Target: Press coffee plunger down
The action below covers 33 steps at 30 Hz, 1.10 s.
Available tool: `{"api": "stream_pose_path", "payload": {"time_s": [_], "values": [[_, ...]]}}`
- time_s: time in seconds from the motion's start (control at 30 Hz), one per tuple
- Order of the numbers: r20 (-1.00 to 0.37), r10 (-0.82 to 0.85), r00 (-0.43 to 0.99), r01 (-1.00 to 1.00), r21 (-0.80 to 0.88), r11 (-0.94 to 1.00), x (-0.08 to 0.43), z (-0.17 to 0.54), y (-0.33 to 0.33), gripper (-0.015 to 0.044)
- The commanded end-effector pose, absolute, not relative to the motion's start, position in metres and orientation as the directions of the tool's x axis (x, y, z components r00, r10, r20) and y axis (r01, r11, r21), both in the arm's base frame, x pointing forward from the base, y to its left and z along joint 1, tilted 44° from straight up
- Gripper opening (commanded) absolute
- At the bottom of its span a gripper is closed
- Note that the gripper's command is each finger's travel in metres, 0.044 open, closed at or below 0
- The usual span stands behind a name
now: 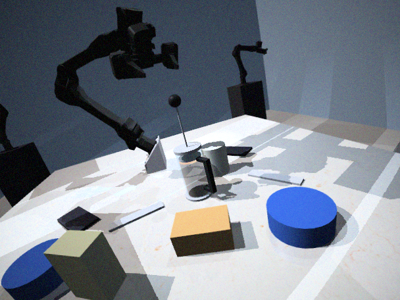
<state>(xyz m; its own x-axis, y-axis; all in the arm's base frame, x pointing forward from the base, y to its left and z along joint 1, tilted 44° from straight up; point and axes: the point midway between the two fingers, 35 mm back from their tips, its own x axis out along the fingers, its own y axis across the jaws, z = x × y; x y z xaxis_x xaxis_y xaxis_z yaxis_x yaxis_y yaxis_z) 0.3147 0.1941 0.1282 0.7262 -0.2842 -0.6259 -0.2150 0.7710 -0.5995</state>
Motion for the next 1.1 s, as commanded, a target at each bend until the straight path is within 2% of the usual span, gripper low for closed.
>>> {"api": "stream_pose_path", "payload": {"time_s": [0.0, 0.23, 1.07], "values": [[-0.591, -0.302, 0.748, -0.202, -0.636, 0.745, 0.315, 0.123, 0.194, 0.0440], [-0.588, -0.304, 0.749, -0.199, -0.637, 0.744, 0.306, 0.087, 0.159, 0.0440], [-0.586, -0.306, 0.751, -0.194, -0.638, 0.745, 0.331, 0.069, 0.148, 0.0440]]}}
